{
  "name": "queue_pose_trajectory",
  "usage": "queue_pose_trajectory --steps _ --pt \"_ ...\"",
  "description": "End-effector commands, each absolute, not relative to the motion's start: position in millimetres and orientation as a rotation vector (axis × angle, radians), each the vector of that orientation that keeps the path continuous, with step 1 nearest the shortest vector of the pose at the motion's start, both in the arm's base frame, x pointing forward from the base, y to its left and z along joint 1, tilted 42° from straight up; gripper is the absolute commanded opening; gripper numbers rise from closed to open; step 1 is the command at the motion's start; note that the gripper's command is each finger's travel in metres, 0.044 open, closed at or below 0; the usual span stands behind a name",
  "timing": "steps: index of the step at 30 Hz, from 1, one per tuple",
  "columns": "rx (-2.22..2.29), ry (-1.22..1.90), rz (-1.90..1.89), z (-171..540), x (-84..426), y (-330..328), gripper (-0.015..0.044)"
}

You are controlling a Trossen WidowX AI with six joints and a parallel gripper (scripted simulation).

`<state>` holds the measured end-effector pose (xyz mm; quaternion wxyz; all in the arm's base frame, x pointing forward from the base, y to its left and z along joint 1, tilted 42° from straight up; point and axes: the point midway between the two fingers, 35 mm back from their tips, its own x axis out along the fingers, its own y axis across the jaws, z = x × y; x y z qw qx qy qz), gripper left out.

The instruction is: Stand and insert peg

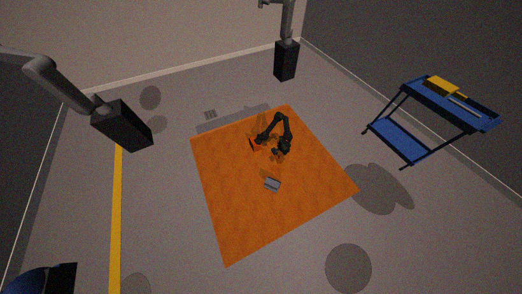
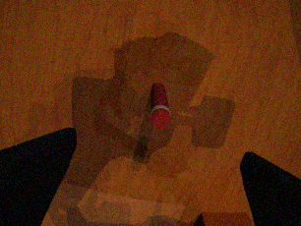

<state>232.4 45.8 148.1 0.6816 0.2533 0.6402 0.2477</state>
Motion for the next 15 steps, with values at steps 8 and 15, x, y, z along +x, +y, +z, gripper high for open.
queue_pose_trajectory --steps 8,15 --pt "0.360 1.333 0.735 146.7 232.9 47.2 0.0440" --pt "0.217 1.257 0.846 145.9 233.0 47.9 0.0440"
